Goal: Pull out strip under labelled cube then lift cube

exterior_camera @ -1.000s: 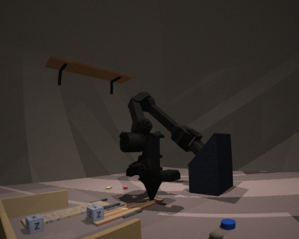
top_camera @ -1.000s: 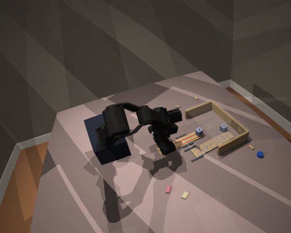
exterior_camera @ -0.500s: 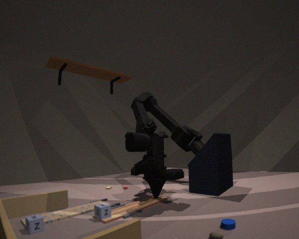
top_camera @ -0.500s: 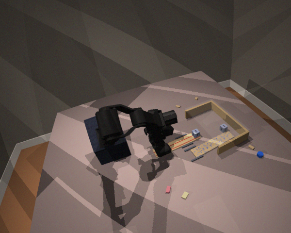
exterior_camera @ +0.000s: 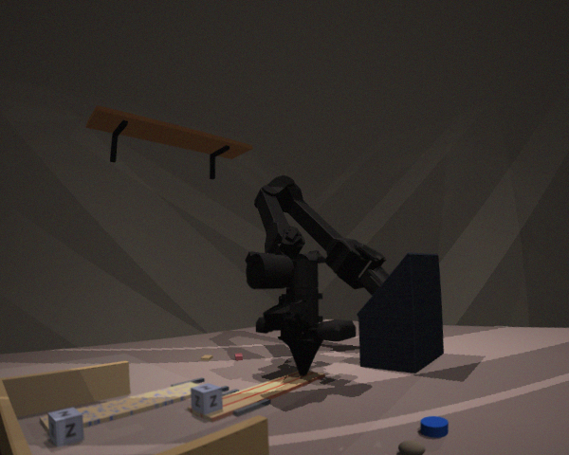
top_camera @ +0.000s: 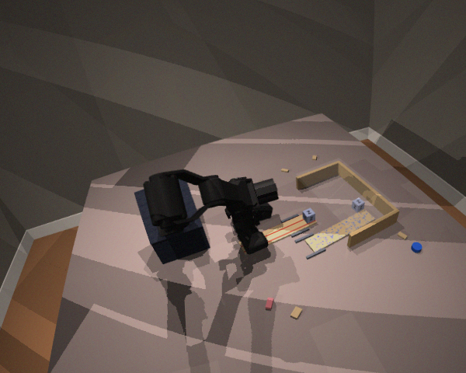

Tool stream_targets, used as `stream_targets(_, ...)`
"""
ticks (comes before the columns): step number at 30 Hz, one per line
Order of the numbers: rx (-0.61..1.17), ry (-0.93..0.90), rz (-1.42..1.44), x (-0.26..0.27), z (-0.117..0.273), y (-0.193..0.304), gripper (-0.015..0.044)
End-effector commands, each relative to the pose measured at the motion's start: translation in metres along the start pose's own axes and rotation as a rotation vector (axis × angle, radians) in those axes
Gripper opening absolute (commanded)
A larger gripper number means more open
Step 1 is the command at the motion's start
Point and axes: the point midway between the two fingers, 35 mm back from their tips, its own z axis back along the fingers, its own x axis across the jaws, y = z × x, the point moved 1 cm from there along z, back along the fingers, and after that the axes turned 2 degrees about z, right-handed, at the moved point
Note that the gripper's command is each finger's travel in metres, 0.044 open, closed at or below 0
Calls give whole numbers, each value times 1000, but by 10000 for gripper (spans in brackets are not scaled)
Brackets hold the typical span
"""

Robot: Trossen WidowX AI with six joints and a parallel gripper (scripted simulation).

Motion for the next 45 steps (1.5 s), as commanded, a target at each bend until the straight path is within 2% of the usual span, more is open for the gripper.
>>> stream_targets(1, 25, -7, 18, 3, -3, 9, 0)
stream_targets(24, 25, -7, 18, 3, -3, 9, 0)
stream_targets(30, 24, -9, 16, 0, 39, -2, 0)
stream_targets(33, 25, -9, 17, 0, 41, -1, 0)
stream_targets(45, 23, -8, -10, -4, 43, -52, 315)
